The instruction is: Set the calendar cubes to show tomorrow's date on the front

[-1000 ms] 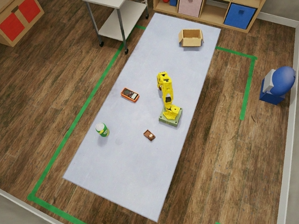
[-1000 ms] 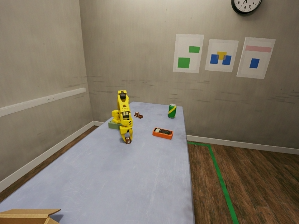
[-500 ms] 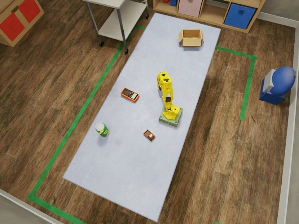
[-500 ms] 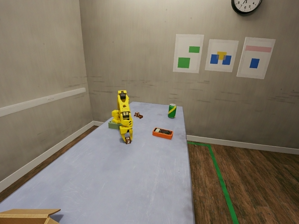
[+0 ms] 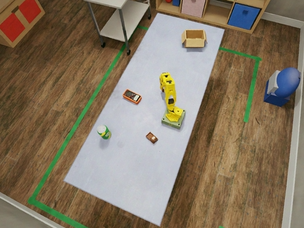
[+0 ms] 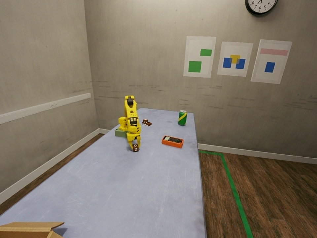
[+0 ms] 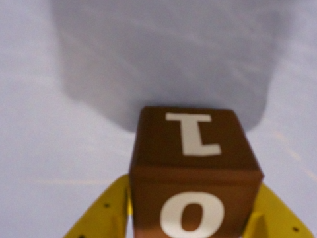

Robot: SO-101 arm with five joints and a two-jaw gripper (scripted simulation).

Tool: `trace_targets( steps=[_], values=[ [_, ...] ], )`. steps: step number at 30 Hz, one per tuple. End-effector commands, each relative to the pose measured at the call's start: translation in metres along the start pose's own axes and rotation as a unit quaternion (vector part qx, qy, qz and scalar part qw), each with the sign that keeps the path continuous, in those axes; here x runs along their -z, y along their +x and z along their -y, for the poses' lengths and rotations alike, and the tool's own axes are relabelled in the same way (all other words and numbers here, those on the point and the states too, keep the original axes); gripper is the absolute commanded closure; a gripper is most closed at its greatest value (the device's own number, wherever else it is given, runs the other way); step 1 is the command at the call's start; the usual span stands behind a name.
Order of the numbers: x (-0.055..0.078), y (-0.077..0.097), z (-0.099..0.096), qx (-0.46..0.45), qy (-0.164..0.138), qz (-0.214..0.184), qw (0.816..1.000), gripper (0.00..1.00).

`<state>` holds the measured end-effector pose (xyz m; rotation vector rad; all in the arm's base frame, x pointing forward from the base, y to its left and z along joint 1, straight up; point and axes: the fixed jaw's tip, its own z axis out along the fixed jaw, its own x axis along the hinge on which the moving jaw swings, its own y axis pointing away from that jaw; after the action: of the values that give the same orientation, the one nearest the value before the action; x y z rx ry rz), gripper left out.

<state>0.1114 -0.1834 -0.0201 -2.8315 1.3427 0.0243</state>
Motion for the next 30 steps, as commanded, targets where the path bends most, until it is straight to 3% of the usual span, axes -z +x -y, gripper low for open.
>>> trace_targets(
  steps=[1, 13, 30],
  values=[
    [0.016, 0.004, -0.001, 0.000, 0.000, -0.011, 1.000, 1.00],
    [0.039, 0.002, -0.003, 0.000, 0.000, -0.011, 1.000, 1.00],
    [0.041, 0.001, -0.002, -0.003, 0.000, -0.011, 1.000, 1.00]
  ],
)
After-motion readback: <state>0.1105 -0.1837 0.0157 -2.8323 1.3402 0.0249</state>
